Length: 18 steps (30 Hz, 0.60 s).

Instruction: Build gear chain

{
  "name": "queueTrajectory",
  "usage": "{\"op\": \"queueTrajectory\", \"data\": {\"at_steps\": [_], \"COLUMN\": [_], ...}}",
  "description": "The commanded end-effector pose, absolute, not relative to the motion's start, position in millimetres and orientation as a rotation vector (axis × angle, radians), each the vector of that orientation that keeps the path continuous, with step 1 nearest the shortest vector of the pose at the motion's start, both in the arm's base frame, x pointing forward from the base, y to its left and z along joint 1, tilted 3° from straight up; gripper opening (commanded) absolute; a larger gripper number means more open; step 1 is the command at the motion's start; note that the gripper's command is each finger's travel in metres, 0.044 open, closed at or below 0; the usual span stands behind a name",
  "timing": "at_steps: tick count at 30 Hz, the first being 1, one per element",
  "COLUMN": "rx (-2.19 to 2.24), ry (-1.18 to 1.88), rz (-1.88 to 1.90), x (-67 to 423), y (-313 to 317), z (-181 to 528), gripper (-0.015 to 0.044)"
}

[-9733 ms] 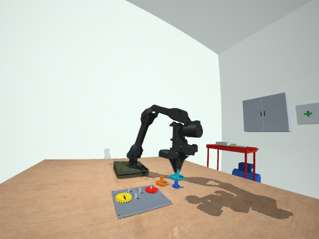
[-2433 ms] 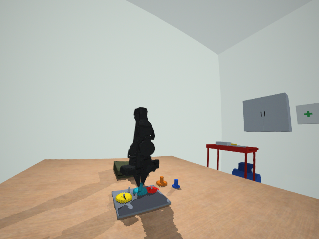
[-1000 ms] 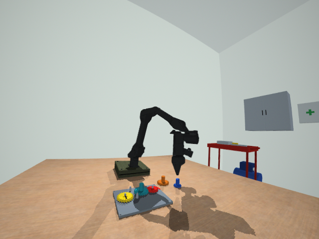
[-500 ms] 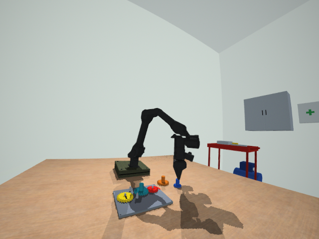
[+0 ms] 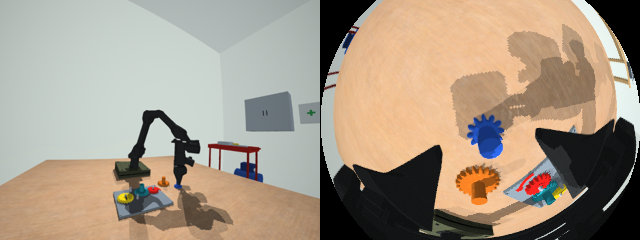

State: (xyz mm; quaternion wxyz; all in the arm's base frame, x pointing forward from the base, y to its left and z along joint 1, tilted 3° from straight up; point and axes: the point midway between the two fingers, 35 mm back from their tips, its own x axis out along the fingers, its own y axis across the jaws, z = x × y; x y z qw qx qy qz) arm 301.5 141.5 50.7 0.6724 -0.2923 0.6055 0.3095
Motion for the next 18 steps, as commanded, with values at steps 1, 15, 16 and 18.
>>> {"op": "queueTrajectory", "data": {"at_steps": [1,15,16,18], "rx": [-0.657,-0.657,-0.657,-0.657], "ry": [1.374,1.374,1.374,1.374], "rz": [0.694,0.694,0.694,0.694], "x": [299.5,299.5,299.5,299.5], "y": [140.5,140.5,140.5,140.5], "z": [44.6,44.6,44.6,44.6], "gripper": [0.044,0.023,0.0204,0.0151]}}
